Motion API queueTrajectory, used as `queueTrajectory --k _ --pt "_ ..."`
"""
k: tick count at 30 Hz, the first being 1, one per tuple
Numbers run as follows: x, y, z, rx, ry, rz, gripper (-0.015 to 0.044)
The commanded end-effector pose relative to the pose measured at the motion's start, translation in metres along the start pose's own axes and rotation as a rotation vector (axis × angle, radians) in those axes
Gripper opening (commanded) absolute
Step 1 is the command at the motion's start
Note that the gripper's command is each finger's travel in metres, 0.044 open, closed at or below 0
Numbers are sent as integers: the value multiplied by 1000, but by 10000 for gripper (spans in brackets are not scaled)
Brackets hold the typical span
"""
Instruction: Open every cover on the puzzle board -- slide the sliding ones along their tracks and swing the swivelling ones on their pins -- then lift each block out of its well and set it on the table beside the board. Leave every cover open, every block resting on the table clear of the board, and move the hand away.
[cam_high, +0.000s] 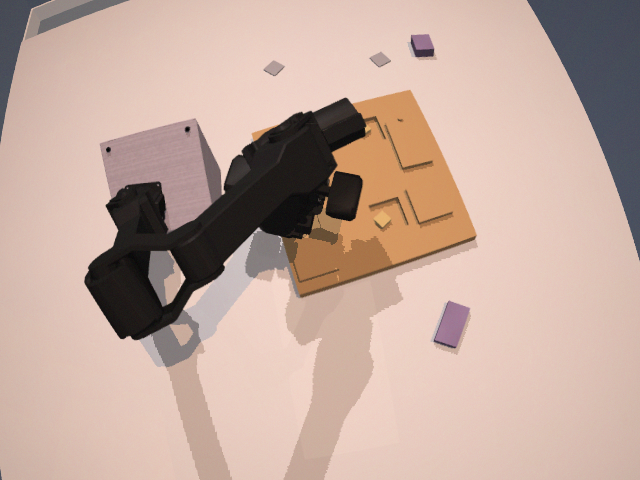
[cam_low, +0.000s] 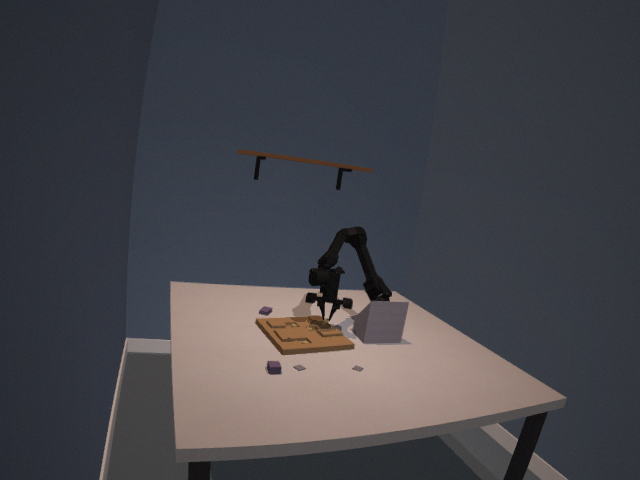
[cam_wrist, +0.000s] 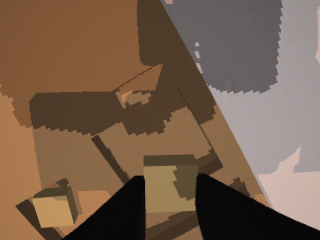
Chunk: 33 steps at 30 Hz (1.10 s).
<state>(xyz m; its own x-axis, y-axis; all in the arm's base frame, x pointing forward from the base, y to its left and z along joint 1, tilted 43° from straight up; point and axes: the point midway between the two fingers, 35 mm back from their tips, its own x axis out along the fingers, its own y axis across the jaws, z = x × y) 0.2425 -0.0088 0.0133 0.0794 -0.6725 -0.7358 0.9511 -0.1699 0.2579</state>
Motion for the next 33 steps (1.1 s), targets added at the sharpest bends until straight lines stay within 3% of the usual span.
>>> queueTrajectory --k 1,25,33 --pt "-8 2 -1 12 9 4 80" --pt "-58 2 -1 11 11 3 80" --pt "-64 3 -26 10 20 2 80"
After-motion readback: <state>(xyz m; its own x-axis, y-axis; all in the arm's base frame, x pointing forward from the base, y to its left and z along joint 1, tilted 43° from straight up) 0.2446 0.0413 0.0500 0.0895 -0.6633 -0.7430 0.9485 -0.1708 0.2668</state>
